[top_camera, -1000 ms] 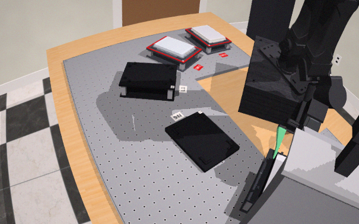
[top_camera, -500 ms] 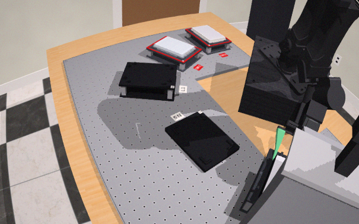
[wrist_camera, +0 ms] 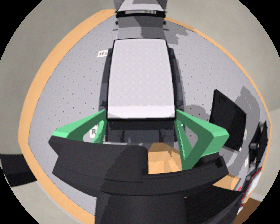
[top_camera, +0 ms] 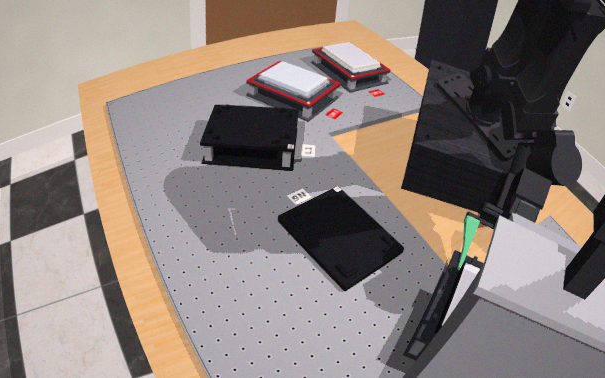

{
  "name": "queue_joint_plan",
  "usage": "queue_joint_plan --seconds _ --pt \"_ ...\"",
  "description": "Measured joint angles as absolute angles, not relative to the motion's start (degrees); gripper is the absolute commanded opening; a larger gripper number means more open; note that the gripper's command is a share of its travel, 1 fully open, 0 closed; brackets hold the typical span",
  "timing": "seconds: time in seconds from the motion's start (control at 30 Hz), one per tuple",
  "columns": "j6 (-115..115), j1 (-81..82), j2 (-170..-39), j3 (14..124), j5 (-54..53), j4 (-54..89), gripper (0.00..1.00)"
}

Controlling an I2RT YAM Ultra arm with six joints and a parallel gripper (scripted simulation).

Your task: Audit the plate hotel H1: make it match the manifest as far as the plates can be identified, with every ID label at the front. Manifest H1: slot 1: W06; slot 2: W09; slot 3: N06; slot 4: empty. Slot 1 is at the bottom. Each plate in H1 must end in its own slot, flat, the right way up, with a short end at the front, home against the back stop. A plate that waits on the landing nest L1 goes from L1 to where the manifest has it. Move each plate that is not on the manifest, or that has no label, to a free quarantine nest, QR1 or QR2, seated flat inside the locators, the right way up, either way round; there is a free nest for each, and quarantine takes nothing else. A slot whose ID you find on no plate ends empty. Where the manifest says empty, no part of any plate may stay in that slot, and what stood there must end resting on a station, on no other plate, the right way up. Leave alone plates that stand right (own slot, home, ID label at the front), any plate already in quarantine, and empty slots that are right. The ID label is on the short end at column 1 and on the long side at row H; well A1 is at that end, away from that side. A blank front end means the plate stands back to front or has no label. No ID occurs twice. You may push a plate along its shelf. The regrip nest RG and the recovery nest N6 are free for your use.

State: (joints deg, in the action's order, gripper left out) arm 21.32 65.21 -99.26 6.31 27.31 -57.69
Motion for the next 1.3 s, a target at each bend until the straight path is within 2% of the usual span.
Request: queue_joint_plan --seconds 0.03,0.6,1.3 --pt "21.32 65.21 -99.26 6.31 27.31 -57.69 1.00" --pt "21.32 65.21 -98.78 6.31 27.29 -57.10 1.00" --pt "22.28 66.94 -79.20 6.22 27.94 -39.53 1.00"
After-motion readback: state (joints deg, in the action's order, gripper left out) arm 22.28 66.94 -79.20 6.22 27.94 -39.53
